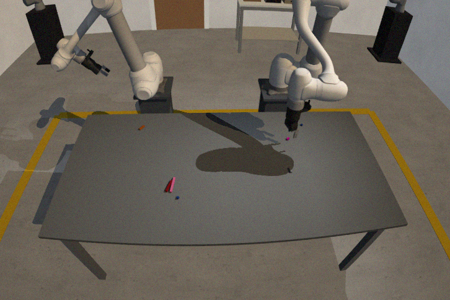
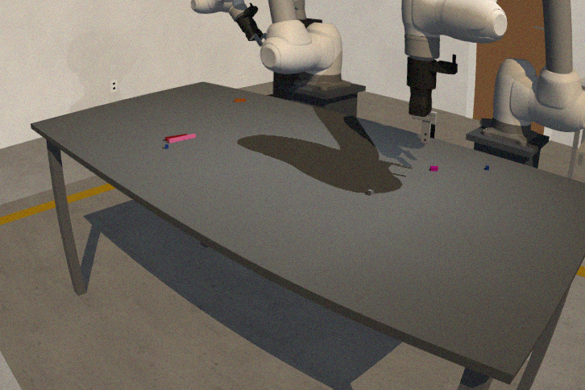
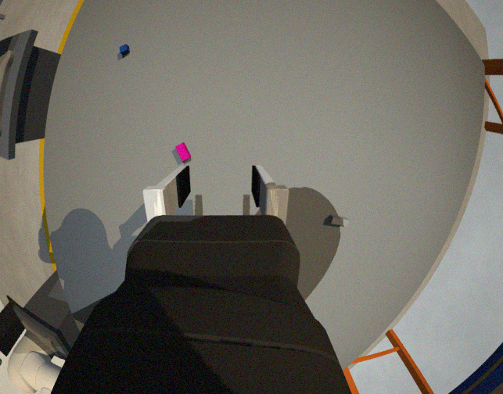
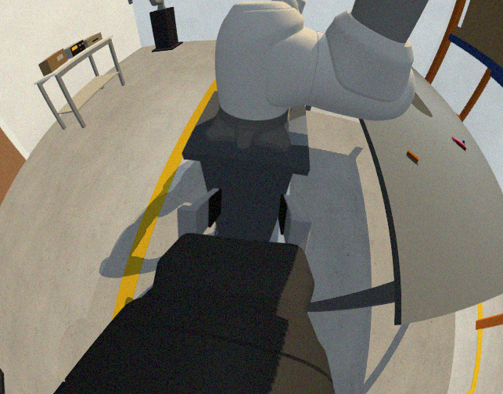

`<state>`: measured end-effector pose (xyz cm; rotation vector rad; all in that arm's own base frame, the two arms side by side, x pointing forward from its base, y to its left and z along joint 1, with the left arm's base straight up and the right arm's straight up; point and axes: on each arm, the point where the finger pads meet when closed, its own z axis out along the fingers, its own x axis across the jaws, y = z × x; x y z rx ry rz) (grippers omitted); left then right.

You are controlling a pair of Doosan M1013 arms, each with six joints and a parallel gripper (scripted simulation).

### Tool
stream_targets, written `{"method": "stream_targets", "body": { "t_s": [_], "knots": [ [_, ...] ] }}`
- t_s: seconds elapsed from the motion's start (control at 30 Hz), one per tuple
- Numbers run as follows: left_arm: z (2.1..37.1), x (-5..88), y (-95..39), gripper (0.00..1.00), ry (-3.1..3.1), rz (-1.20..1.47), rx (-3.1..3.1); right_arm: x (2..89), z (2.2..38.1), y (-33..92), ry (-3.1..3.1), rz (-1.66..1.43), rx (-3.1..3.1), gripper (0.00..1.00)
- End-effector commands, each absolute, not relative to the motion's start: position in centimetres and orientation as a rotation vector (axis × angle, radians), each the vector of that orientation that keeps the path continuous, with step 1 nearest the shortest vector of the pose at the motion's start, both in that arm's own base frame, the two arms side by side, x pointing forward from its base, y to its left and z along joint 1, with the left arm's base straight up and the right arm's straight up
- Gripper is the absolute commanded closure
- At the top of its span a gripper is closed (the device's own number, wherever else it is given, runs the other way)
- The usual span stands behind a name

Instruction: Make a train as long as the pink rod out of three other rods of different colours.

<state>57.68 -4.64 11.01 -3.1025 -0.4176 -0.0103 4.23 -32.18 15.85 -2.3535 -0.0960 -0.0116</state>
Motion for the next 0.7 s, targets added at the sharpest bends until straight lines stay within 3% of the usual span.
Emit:
{"method": "stream_targets", "body": {
  "t_s": [0.0, 0.67],
  "knots": [
    [11.0, 59.3, -4.6, 0.0, -0.198, -0.002, -3.135, 4.2, 15.9, -32.2, -0.096, -0.012, -2.354, 0.0],
    [10.3, 67.5, -5.7, 0.0, 0.95, -0.002, -2.994, 4.2, 15.9, -32.2, -0.096, -0.012, -2.354, 0.0]
  ]
}}
